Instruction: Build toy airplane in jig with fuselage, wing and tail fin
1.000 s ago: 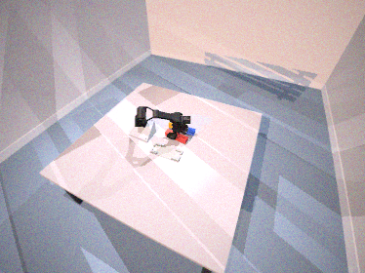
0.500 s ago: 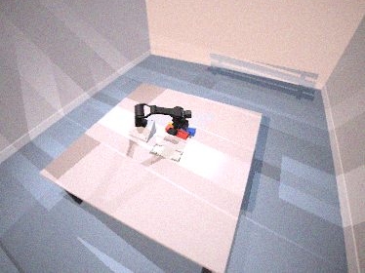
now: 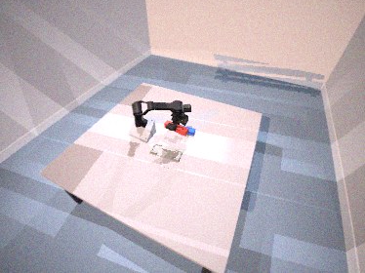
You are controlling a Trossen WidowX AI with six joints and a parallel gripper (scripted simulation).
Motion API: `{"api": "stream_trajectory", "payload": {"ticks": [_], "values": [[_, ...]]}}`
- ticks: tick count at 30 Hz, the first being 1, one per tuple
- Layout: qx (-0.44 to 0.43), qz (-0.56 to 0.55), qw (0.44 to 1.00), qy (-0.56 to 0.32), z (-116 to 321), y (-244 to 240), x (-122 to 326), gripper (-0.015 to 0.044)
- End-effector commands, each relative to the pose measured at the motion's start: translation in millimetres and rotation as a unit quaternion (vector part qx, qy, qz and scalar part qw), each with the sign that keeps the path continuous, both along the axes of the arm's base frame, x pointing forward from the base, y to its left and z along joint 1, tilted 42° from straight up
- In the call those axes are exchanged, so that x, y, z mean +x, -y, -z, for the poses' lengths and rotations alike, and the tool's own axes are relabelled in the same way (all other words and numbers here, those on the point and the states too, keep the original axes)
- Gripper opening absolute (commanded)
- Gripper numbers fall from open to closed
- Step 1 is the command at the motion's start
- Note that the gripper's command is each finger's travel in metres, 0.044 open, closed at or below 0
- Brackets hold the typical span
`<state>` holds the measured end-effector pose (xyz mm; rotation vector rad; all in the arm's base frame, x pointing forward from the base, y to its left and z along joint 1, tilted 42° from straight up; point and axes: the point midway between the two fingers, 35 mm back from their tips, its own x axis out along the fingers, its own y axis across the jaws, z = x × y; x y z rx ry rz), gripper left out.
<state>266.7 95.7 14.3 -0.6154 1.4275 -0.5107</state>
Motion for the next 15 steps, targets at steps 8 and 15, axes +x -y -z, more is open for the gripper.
{"api": "stream_trajectory", "payload": {"ticks": [8,15], "values": [[0.005,-0.003,1.000,0.004,-17,-8,-1,0.0000],[0.009,-0.014,1.000,-0.006,-24,13,5,0.0000]]}}
